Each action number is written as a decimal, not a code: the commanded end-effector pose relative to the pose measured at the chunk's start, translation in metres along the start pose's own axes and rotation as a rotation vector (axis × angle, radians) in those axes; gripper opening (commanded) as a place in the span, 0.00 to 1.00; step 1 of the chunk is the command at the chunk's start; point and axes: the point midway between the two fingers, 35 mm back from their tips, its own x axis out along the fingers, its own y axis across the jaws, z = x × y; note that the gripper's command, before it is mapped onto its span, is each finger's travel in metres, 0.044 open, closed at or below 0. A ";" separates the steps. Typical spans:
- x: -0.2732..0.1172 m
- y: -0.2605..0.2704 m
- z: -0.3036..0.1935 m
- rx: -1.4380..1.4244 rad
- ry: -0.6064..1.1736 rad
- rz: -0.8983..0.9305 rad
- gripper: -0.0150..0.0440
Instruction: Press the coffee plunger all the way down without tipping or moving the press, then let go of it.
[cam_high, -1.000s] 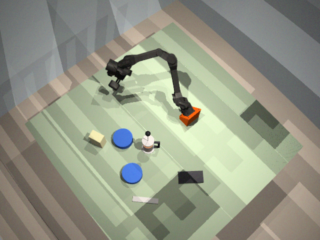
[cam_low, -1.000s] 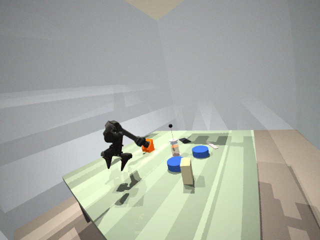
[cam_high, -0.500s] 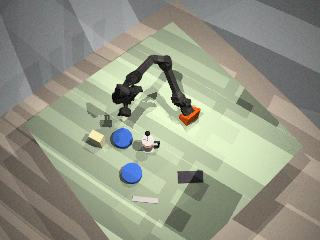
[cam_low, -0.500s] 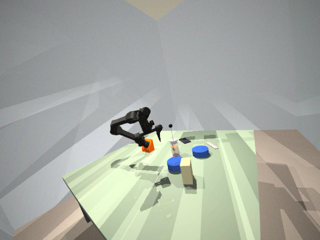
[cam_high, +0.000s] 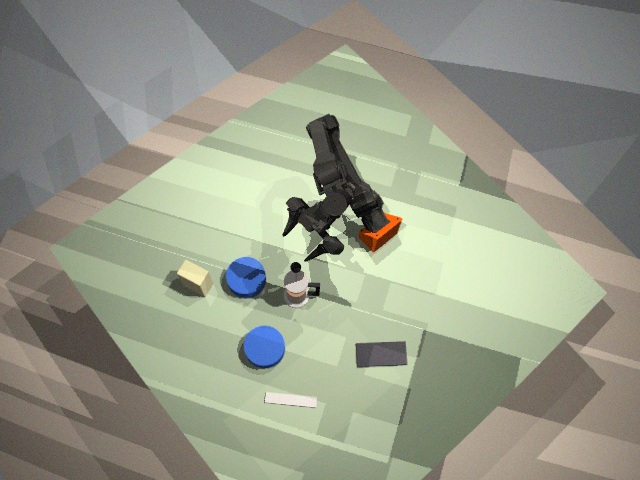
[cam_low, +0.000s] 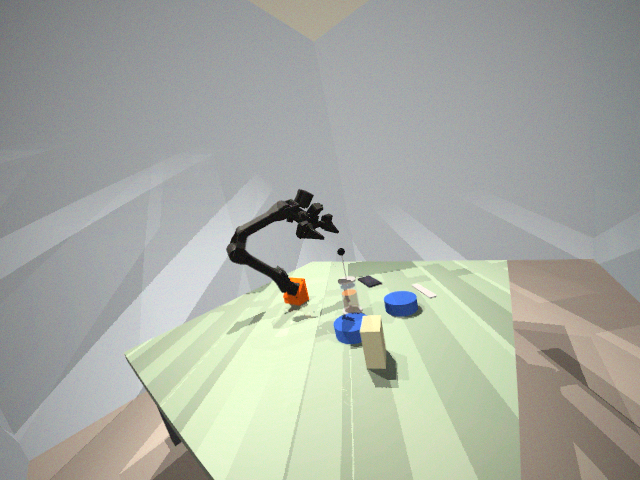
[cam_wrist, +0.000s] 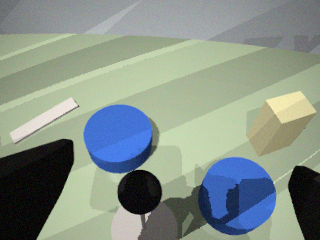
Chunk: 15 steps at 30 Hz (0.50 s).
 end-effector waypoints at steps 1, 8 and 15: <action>-0.018 0.022 -0.004 -0.054 -0.055 0.023 1.00; 0.005 0.022 -0.035 -0.041 -0.056 0.003 1.00; 0.015 0.020 -0.053 -0.035 -0.057 -0.008 1.00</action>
